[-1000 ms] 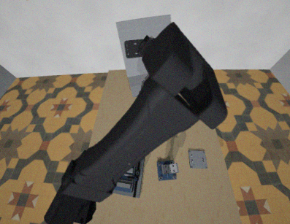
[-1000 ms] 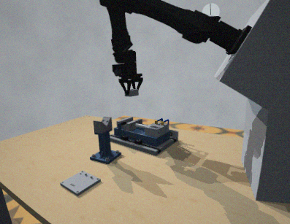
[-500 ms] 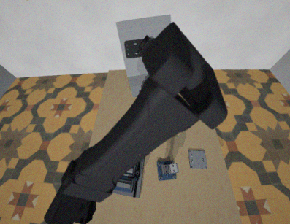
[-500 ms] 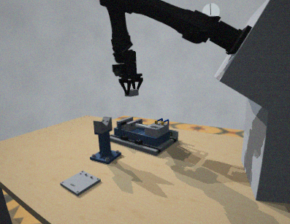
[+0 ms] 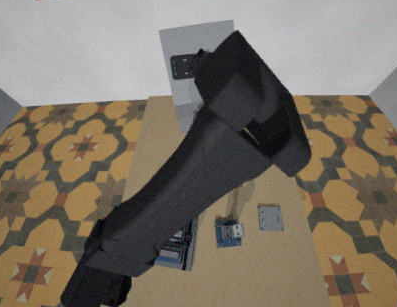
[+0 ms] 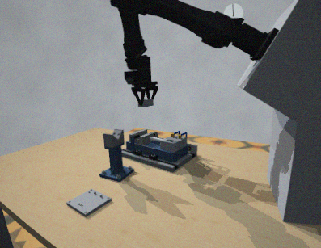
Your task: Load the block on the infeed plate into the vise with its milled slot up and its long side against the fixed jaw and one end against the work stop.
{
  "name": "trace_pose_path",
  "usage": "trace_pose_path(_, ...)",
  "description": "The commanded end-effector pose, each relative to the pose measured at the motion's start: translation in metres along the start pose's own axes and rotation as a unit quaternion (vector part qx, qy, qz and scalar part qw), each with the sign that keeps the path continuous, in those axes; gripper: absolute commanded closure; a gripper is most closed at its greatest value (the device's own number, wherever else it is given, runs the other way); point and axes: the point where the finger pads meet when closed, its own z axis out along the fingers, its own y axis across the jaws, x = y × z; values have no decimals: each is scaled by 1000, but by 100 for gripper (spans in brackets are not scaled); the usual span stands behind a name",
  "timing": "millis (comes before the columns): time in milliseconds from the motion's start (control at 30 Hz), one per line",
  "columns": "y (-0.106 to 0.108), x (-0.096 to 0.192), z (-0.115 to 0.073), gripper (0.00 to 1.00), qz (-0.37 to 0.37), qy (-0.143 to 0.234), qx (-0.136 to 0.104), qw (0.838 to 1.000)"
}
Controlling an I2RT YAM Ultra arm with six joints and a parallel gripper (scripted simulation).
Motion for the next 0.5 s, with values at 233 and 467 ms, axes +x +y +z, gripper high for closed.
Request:
trace_pose_path(233, -10, -16, -9, 100, -1, -20, 11, 1000)
trace_pose_path(467, -13, -16, -4, 100, -1, -20, 16, 1000)
